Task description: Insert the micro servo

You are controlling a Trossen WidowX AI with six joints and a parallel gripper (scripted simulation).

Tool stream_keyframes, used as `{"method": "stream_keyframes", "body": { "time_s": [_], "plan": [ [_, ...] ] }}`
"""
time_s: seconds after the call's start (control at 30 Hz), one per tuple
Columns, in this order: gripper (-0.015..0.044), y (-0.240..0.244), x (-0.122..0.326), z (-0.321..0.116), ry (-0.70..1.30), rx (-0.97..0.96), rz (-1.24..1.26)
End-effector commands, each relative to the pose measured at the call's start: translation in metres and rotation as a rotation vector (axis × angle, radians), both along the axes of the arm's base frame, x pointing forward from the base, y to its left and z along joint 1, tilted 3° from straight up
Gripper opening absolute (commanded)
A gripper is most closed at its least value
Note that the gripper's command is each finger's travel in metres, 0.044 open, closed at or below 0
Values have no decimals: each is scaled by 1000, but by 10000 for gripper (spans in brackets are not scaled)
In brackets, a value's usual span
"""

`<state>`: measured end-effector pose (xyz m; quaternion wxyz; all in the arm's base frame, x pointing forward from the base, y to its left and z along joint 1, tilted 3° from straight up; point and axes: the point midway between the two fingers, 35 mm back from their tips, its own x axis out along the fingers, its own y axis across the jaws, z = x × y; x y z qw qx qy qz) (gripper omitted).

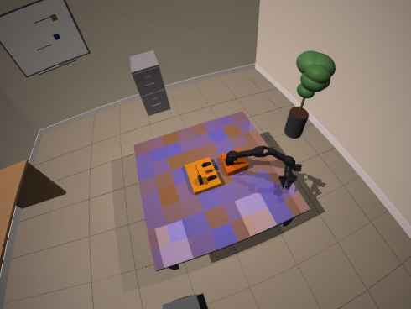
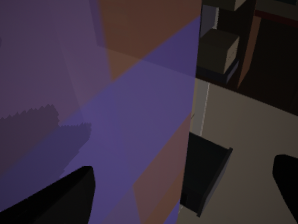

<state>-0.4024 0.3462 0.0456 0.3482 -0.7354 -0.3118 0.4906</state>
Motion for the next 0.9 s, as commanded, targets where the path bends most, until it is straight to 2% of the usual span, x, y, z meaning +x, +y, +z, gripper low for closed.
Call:
{"method": "stream_keyframes", "body": {
  "time_s": [0.0, 0.2, 0.5, 0.87],
  "plan": [
    [426, 2, 2, 0, -1, -3, -4],
    [440, 44, 57, 12, -18, -68, -102],
    [440, 108, 200, 28, 15, -227, -339],
    [440, 116, 372, 45, 129, -393, -597]
  ]
}}
